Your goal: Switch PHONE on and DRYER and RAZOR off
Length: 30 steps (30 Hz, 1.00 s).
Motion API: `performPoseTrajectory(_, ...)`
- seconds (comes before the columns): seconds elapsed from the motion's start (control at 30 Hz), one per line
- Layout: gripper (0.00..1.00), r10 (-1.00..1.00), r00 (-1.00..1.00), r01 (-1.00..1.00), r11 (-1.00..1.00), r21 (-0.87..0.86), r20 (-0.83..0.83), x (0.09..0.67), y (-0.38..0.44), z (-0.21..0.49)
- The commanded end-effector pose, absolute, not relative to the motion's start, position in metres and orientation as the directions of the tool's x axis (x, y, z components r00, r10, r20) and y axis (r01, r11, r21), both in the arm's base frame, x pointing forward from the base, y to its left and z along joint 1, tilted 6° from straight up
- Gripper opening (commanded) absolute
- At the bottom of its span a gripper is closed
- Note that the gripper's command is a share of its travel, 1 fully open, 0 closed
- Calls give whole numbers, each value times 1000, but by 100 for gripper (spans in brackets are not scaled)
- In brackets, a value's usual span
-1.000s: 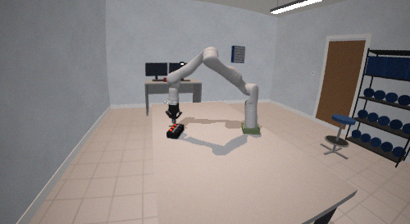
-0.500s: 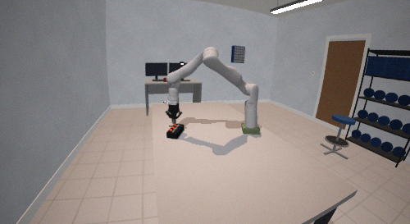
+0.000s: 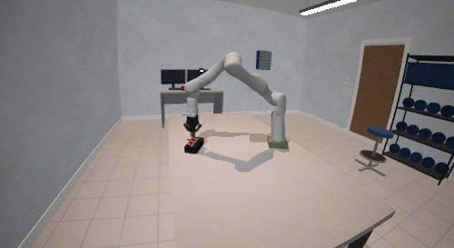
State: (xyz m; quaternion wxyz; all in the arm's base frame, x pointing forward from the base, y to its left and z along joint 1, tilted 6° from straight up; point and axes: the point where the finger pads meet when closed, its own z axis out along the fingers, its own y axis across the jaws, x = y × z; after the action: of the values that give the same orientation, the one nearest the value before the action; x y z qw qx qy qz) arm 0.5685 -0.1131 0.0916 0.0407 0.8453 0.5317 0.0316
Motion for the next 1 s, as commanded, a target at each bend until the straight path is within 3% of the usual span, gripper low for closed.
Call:
performPoseTrajectory(0.0, 0, 904, 427, 899, -425, 107, 9, 570, -115, 89)
performPoseTrajectory(0.97, 0, 904, 427, 899, -425, 107, 9, 570, -115, 84)
